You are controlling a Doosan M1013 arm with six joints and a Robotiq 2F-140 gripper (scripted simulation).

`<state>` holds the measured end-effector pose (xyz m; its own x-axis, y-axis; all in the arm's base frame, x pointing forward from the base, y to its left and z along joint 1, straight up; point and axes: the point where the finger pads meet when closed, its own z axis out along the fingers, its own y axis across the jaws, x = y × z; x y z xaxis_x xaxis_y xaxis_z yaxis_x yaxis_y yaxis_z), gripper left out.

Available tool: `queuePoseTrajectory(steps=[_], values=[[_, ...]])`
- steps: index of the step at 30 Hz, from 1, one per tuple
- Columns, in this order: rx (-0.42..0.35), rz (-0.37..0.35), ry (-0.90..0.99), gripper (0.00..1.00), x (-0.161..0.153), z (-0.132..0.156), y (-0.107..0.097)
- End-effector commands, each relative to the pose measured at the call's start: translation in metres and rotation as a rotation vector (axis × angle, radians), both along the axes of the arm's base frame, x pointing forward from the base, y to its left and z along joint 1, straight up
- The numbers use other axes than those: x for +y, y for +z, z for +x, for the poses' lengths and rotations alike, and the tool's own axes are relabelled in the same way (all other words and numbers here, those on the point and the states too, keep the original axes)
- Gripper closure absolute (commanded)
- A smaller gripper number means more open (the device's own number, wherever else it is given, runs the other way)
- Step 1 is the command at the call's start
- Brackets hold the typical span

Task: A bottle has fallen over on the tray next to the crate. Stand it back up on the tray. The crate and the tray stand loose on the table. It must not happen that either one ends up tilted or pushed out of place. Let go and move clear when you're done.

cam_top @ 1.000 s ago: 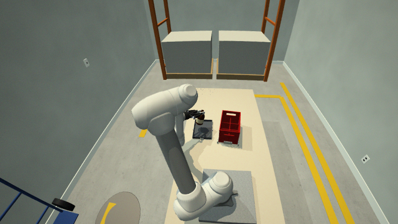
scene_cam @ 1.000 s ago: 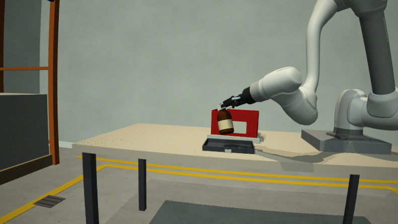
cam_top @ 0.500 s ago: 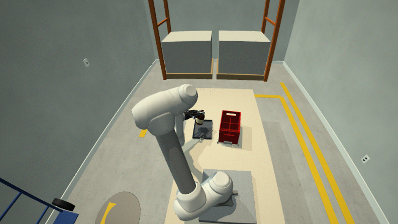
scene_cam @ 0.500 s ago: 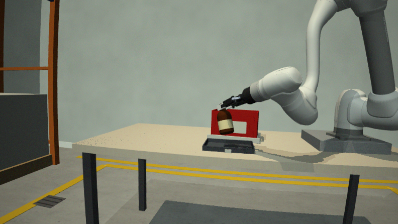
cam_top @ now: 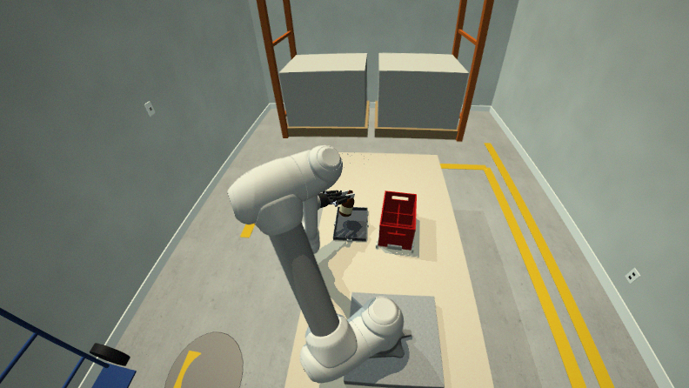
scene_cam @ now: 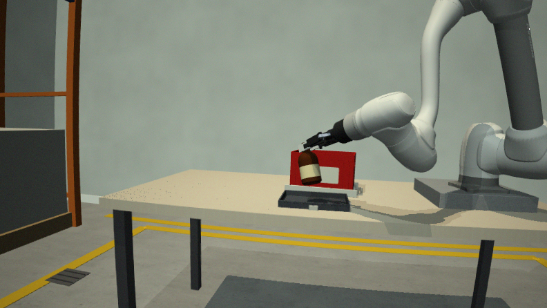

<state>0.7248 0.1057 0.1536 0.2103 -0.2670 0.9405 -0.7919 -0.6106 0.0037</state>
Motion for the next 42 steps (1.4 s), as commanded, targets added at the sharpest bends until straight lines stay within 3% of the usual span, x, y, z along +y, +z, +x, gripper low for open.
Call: queuePoseTrajectory(steps=[1,42], values=[[0.0,0.0,0.0,0.9,0.0,0.0,0.0],[0.0,0.0,0.0,0.9,0.0,0.0,-0.029]])
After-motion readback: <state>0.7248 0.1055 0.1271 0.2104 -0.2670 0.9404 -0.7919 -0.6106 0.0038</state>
